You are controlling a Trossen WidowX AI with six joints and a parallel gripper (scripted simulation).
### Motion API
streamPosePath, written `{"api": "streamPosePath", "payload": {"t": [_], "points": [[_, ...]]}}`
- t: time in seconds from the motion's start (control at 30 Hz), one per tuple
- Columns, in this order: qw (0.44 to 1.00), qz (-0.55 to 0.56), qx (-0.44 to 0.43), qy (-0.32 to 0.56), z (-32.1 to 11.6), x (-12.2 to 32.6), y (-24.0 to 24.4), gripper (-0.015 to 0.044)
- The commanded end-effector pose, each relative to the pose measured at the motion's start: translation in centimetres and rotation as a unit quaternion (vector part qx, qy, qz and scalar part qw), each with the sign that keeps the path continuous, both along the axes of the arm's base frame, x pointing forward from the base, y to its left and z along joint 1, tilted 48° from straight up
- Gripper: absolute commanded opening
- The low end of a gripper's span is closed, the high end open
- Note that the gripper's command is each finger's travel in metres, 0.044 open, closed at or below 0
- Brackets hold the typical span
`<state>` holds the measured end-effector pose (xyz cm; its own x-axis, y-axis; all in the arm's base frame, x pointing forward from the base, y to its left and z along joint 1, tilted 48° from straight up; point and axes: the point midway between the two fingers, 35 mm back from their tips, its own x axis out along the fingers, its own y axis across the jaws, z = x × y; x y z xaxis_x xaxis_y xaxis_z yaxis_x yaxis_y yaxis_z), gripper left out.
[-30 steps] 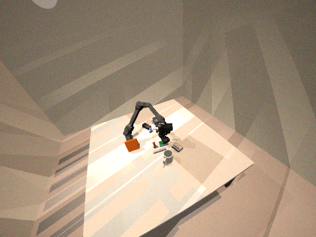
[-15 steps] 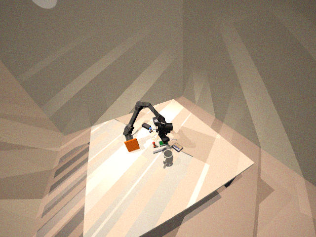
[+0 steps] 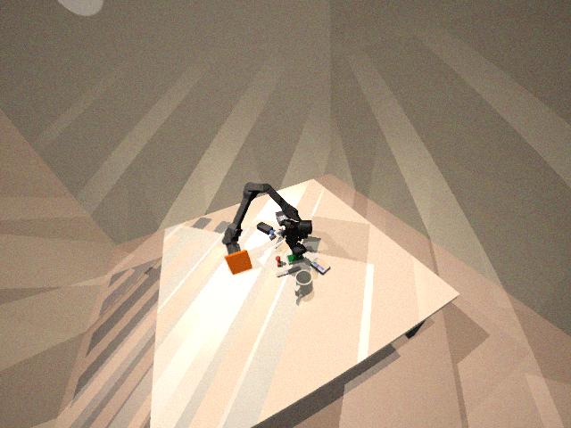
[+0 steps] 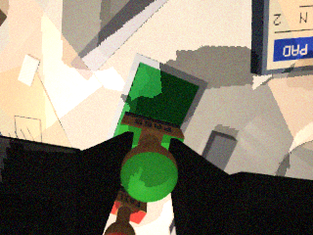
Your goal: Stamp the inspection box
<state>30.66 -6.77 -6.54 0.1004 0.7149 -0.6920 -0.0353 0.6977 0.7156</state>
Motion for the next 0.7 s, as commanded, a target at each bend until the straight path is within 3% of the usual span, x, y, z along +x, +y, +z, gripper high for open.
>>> {"api": "streamPosePath", "payload": {"t": [0.0, 0.67], "points": [[1.000, 0.002, -0.004, -0.003, 0.4, 0.0, -0.6, 0.0000], [1.000, -0.005, -0.003, 0.005, 2.5, -0.4, -2.6, 0.0000]]}}
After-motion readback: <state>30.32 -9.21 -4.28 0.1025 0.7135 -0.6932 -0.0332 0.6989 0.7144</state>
